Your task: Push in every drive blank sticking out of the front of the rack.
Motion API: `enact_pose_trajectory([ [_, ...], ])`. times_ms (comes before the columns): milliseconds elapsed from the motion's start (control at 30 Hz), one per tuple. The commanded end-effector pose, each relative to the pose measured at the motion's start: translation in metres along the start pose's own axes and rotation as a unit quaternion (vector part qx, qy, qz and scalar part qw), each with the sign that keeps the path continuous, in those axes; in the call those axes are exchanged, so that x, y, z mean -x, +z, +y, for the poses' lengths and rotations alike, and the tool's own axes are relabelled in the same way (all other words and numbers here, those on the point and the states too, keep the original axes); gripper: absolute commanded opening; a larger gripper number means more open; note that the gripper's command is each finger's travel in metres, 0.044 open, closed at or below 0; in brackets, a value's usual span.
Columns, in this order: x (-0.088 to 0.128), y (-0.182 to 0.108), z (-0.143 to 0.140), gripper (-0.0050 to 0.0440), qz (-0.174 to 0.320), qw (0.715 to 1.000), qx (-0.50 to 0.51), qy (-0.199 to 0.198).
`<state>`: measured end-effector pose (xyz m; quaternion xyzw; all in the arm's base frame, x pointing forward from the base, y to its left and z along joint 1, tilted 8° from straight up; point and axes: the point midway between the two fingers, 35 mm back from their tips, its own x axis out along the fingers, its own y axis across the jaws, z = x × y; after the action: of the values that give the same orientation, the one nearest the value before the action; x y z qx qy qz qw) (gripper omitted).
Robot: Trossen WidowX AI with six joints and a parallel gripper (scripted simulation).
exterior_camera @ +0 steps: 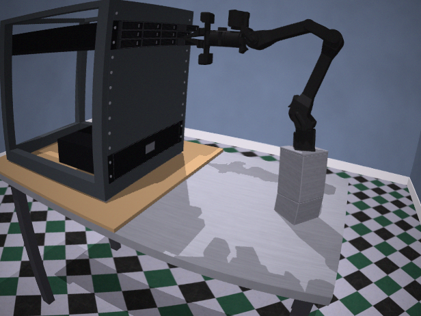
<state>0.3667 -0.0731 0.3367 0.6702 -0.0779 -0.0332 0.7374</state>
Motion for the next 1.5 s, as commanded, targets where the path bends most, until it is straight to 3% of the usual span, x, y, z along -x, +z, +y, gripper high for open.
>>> enact_pose_trajectory([
  [0, -0.0018, 0.0005, 0.0136, -0.005, 0.0, 1.0, -0.001, 0.016],
  [1000, 0.001, 0.0006, 0.0124, -0.005, -0.001, 1.0, 0.005, 0.016],
  [1467, 0.0063, -0.0065, 0.0117, -0.005, 0.005, 0.997, 0.072, 0.014],
])
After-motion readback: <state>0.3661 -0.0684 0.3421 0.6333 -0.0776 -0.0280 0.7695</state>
